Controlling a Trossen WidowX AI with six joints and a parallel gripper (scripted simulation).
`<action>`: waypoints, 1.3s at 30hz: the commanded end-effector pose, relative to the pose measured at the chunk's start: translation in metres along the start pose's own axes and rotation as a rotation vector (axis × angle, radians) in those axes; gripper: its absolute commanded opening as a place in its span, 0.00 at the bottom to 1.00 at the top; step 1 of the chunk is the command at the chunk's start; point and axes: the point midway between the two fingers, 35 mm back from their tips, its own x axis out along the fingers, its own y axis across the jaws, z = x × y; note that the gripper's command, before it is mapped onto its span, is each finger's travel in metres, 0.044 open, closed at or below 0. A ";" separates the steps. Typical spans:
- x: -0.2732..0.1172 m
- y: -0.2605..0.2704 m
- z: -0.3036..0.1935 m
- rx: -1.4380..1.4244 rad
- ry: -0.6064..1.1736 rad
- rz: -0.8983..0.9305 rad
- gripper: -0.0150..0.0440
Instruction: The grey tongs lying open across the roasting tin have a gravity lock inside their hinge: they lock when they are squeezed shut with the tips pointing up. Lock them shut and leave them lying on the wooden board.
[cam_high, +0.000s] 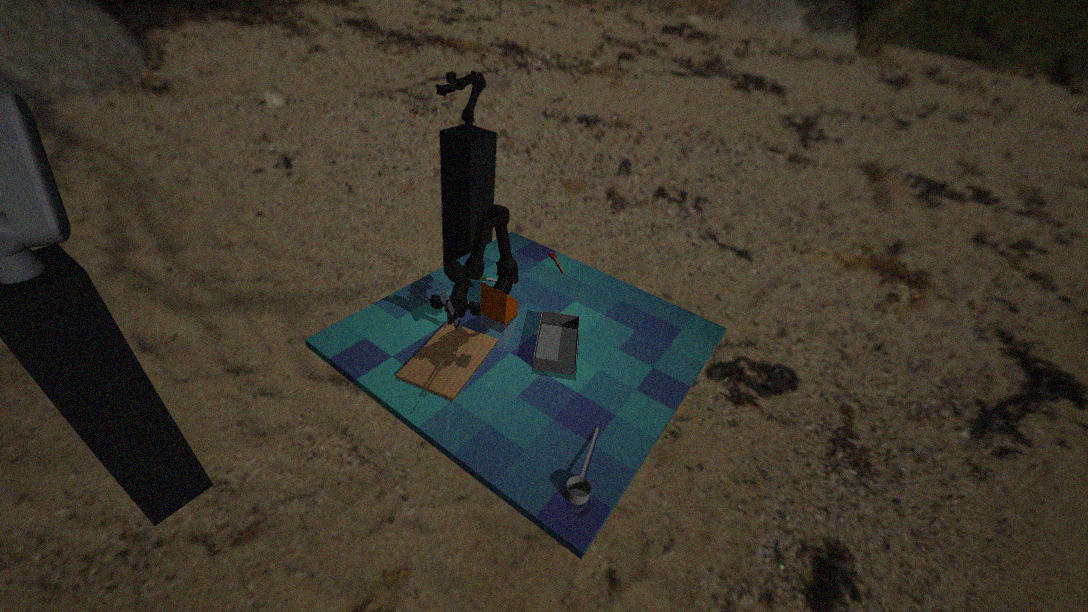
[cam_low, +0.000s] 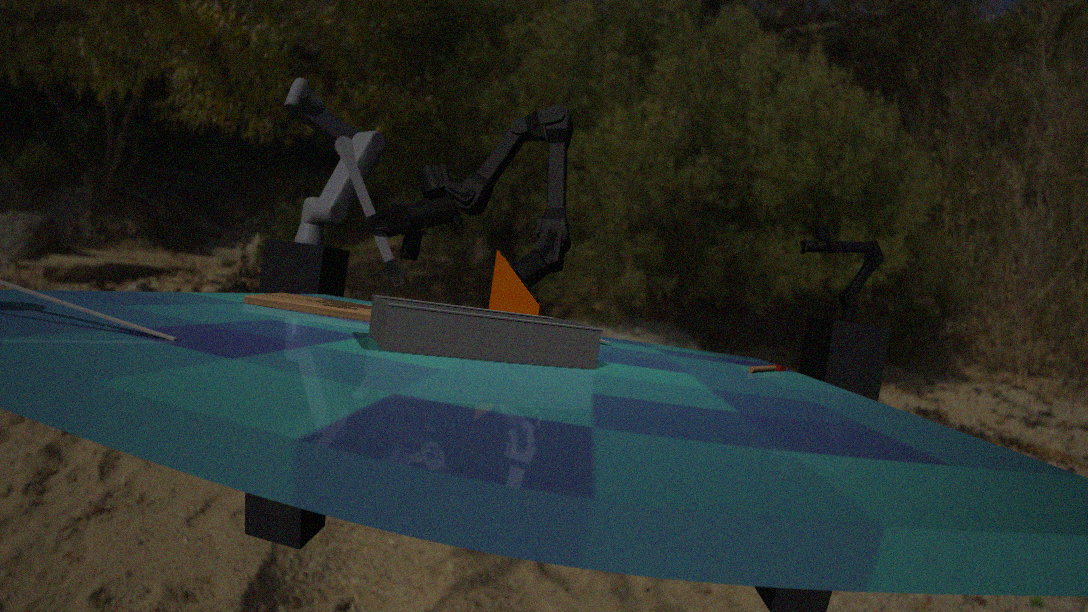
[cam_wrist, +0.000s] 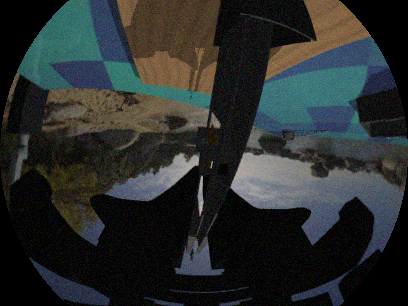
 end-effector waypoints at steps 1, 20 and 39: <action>0.000 0.000 -0.002 0.002 0.008 -0.003 0.00; 0.002 0.001 -0.002 0.005 -0.006 -0.004 0.00; 0.042 0.014 0.001 0.043 -0.276 -0.018 0.00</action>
